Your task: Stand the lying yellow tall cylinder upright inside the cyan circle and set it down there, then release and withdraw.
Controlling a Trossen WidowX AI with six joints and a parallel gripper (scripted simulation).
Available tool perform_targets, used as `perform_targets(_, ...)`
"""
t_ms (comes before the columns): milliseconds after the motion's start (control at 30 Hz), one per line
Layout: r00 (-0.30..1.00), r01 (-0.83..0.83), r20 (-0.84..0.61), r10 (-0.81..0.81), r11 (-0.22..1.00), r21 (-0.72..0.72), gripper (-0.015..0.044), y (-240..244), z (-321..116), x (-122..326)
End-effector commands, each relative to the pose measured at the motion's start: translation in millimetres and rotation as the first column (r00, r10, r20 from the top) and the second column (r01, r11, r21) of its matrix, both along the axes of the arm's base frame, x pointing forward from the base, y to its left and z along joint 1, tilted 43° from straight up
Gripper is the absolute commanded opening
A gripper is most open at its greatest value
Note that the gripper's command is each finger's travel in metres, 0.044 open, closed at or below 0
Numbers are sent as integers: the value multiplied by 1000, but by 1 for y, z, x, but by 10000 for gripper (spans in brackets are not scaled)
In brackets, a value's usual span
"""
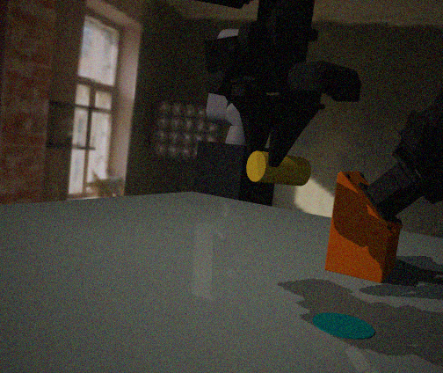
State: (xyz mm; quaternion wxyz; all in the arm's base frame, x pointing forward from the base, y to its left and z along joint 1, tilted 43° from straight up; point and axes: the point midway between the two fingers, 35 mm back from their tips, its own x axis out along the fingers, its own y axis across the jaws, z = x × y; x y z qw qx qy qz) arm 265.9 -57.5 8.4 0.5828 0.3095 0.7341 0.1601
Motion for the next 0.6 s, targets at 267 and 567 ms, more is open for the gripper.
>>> perform_targets(267,1000,-10,-2,10,1000,16,105,31,28,-3)
perform_targets(567,1000,-19,4,19,1000,24,105,53,48,-7)
